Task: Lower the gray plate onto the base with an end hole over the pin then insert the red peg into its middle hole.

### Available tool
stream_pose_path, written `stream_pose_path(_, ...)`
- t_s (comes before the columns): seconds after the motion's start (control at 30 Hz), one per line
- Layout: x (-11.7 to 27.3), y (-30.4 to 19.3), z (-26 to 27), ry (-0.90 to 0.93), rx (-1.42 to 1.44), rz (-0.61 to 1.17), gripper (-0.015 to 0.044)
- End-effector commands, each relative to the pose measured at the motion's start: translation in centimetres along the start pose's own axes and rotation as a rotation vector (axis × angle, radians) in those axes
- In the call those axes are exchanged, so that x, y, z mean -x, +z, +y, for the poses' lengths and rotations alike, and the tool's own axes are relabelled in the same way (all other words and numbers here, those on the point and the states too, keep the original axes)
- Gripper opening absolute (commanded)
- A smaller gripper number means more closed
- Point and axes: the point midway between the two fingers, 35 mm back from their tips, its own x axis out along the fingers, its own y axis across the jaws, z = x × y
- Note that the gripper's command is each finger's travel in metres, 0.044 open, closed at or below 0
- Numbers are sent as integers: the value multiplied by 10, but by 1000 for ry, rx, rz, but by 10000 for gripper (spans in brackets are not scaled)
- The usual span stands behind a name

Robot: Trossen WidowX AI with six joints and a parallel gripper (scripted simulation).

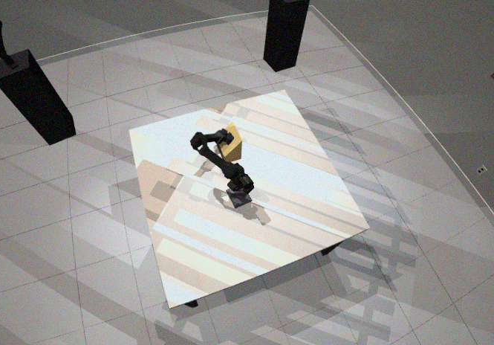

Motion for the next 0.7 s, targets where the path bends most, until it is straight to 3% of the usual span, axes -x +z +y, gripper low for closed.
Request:
stream_pose_path(0.0,0,0,0,0,-1,0,79)
stream_pose_path(0.1,0,0,0,0,-1,0,150)
stream_pose_path(0.67,6,-1,0,-6,4,-4,150)
